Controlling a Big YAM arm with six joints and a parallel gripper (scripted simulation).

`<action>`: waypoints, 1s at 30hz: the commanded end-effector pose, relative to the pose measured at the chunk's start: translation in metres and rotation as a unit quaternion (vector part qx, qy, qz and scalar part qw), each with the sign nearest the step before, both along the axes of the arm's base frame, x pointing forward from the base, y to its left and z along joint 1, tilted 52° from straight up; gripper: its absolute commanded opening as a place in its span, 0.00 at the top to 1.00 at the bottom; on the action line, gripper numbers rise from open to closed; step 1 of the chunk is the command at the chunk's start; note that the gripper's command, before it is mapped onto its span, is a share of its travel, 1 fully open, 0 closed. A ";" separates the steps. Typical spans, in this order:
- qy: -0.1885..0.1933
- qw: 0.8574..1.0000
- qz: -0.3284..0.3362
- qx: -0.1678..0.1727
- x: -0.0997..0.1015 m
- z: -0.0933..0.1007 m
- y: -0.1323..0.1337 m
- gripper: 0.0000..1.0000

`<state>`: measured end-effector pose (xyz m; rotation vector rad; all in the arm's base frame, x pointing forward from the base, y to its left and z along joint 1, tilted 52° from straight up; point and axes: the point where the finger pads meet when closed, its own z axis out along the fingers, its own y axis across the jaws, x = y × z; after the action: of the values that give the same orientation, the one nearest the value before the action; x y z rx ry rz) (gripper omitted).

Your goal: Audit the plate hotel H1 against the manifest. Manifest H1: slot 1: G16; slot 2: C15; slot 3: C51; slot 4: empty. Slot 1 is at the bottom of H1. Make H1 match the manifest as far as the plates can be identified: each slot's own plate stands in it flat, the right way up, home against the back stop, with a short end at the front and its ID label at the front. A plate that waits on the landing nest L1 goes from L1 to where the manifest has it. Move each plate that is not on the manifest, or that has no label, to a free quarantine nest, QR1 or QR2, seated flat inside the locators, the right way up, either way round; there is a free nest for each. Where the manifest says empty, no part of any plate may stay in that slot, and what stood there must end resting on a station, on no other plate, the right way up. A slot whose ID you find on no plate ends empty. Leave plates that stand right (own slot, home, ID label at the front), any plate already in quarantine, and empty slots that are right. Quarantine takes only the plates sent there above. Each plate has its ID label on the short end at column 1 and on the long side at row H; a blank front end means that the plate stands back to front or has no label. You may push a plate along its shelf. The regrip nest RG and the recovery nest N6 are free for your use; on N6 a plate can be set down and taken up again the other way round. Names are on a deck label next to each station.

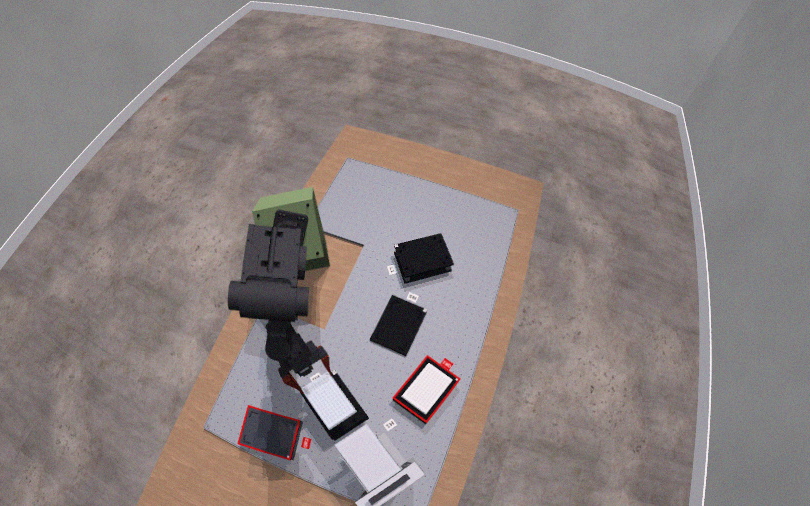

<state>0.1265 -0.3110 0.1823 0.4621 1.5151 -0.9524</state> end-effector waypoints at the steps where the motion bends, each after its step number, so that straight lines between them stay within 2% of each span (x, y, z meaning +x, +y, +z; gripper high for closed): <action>1: 0.001 1.000 0.008 -0.015 0.006 0.006 -0.001 0.14; 30: 0.003 1.000 0.008 -0.016 0.010 -0.003 -0.009 0.14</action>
<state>0.1303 -0.3200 0.1739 0.4631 1.5148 -0.9511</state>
